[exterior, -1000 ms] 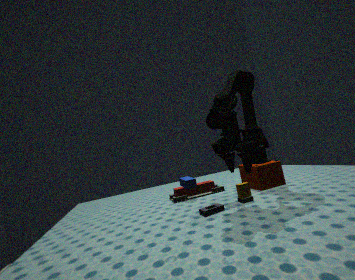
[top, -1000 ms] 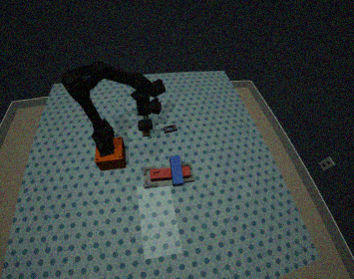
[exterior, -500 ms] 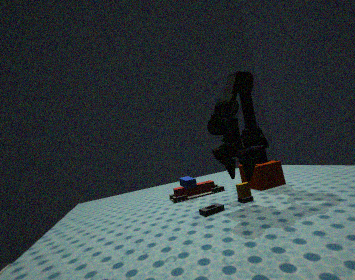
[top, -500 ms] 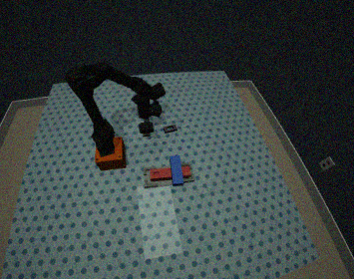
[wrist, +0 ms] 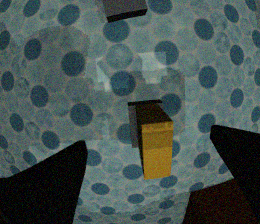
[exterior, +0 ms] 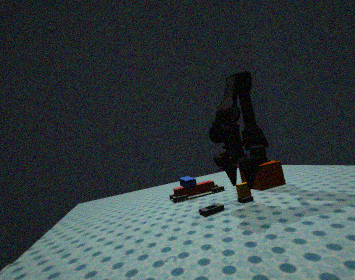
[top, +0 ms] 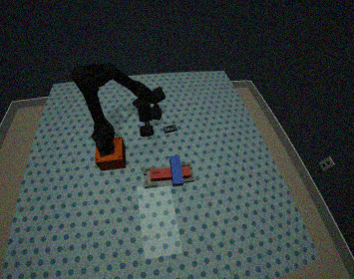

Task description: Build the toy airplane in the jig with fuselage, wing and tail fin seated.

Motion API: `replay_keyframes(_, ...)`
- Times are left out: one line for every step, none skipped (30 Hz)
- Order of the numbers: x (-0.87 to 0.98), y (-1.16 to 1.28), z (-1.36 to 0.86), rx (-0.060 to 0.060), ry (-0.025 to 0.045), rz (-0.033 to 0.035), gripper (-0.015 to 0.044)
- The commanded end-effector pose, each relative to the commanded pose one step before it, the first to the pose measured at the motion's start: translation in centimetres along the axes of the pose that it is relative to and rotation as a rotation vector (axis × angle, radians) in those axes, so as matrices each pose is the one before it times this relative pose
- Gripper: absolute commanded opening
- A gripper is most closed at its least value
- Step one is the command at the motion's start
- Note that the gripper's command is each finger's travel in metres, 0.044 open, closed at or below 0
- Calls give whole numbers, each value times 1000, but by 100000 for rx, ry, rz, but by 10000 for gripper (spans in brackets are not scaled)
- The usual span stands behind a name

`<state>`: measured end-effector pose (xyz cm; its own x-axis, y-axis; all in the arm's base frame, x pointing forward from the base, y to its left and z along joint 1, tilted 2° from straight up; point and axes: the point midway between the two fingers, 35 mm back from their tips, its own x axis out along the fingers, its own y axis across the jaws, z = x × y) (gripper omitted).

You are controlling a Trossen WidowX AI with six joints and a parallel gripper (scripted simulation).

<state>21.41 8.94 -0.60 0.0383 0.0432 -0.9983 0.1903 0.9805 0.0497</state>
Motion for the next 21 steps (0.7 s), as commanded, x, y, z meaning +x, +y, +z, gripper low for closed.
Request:
replay_keyframes(971, -81, -247, 647, 1197, -266, 440)
replay_keyframes(162, -6, -10, 0, 3, -1, 440)
replay_keyframes(162, -7, -11, 0, 3, -1, 440)
replay_keyframes(161, -8, -12, 0, 3, -1, 440)
replay_keyframes(161, -9, -13, 0, 3, -1, 440)
replay_keyframes(160, -9, -14, 0, 3, -2, 440)
replay_keyframes(160, -10, -16, 0, 3, -2, 440)
replay_keyframes(160, -11, -17, 0, 3, -2, 440)
replay_keyframes(160, -11, -18, 0, 4, -2, 440)
replay_keyframes(159, -12, -19, 0, 4, -2, 440)
replay_keyframes(127, -10, -16, 0, 3, -2, 440)
replay_keyframes(76, -6, -10, 0, 2, -1, 440)
replay_keyframes(25, -2, -3, 0, 1, 0, 440)
replay_keyframes(0, 0, 0, 0, 0, 0, 414)
replay_keyframes(0, 0, 0, 0, 0, 0, 387)
replay_keyframes(0, 0, 0, 0, 0, 0, 361)
replay_keyframes(0, 0, 0, 0, 0, 0, 335)
replay_keyframes(0, 0, 0, 0, 0, 0, 309)
replay_keyframes(0, 0, 0, 0, 0, 0, 282)
replay_keyframes(0, 0, 0, 0, 0, 0, 256)
replay_keyframes(0, 0, 0, 0, 0, 0, 230)
